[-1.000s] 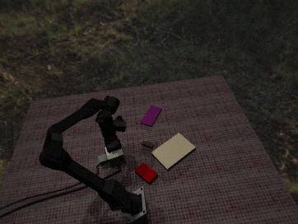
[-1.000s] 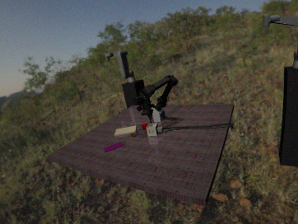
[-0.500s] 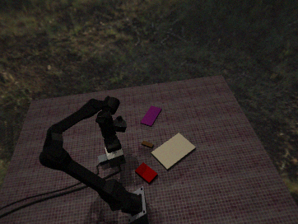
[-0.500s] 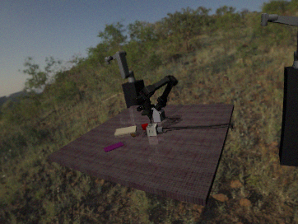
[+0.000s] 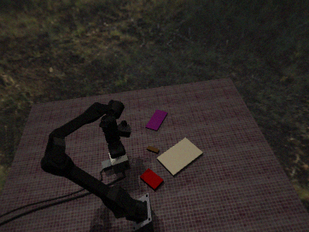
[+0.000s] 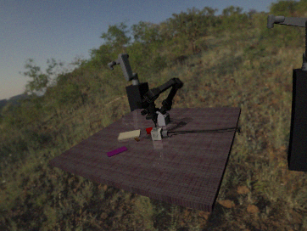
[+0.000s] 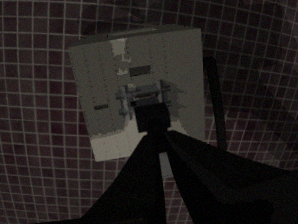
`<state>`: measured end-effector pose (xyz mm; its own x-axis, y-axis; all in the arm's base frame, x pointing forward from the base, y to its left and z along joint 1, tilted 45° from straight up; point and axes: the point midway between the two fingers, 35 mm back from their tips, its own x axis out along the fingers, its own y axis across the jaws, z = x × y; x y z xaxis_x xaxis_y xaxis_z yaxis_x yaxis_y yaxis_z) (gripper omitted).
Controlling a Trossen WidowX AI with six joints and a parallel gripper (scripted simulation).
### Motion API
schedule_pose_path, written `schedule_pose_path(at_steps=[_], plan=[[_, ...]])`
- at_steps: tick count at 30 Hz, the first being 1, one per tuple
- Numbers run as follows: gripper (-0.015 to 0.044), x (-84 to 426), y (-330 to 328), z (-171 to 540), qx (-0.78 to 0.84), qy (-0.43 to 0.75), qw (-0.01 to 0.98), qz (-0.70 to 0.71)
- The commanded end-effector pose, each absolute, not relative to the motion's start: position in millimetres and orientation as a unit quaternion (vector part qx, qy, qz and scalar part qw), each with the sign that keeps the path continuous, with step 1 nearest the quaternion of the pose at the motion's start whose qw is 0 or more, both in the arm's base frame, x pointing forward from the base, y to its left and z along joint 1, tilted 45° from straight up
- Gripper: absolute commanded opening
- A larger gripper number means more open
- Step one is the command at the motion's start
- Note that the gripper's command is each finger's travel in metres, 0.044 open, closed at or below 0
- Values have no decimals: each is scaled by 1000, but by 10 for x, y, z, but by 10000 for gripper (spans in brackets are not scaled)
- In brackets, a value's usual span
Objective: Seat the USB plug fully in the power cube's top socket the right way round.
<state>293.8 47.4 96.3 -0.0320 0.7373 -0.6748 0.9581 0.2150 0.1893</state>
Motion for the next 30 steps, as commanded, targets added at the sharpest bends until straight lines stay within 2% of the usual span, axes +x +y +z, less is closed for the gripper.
schedule_pose_path(at_steps=[1, 30], plan=[[0, 2941, 484, 962, 608, 700, 339, -161], [0, 2940, 516, 945, 609, 700, 335, -160]])
